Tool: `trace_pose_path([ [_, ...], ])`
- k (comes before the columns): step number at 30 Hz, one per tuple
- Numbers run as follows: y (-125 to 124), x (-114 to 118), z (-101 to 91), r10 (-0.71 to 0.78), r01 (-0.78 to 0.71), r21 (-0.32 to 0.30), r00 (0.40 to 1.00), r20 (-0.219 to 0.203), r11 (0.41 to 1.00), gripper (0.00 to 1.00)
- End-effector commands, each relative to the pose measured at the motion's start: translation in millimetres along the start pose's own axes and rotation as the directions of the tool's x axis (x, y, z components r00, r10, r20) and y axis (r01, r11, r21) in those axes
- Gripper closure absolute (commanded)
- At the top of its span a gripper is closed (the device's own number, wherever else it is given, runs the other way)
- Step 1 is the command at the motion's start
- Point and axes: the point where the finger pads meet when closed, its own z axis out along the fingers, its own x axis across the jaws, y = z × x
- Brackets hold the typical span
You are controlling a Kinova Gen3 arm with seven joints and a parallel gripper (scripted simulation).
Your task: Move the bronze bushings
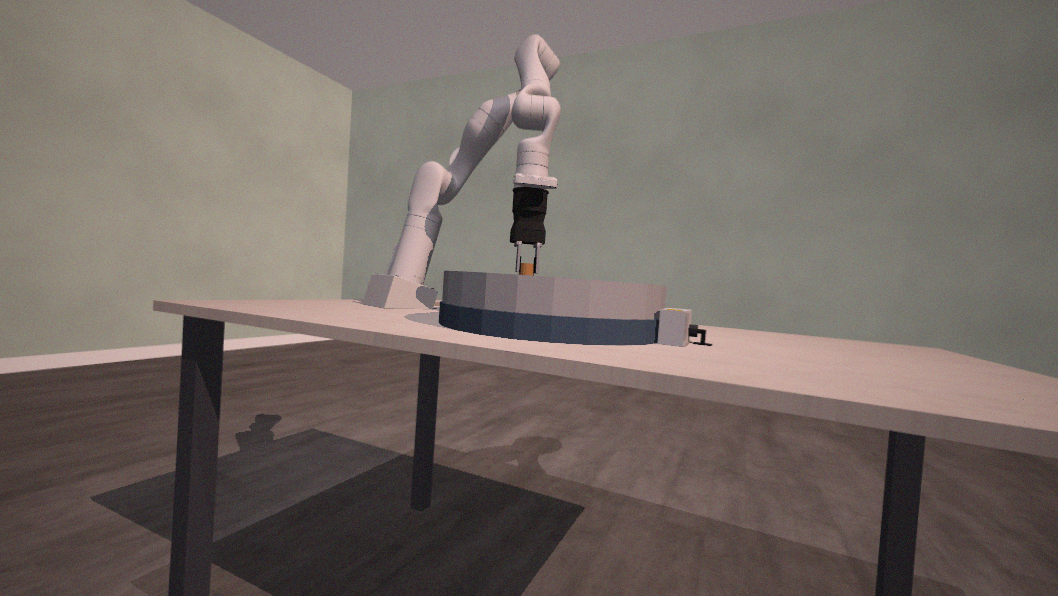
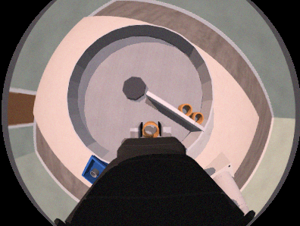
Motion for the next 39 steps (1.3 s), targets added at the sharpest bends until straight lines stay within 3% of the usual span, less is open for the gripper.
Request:
trace_pose_path([
  [1, 0, 0, 1.1, 0.001, -0.001, 0.0, 1.0, 0.0, 1.0, 1.0],
  [27, 0, 0, 37.4, 0.001, -0.001, 0.0, 1.0, 0.0, 1.0, 1.0],
  [39, 0, 0, 41.9, 0.001, -0.001, 0.0, 1.0, 0.0, 1.0, 1.0],
])
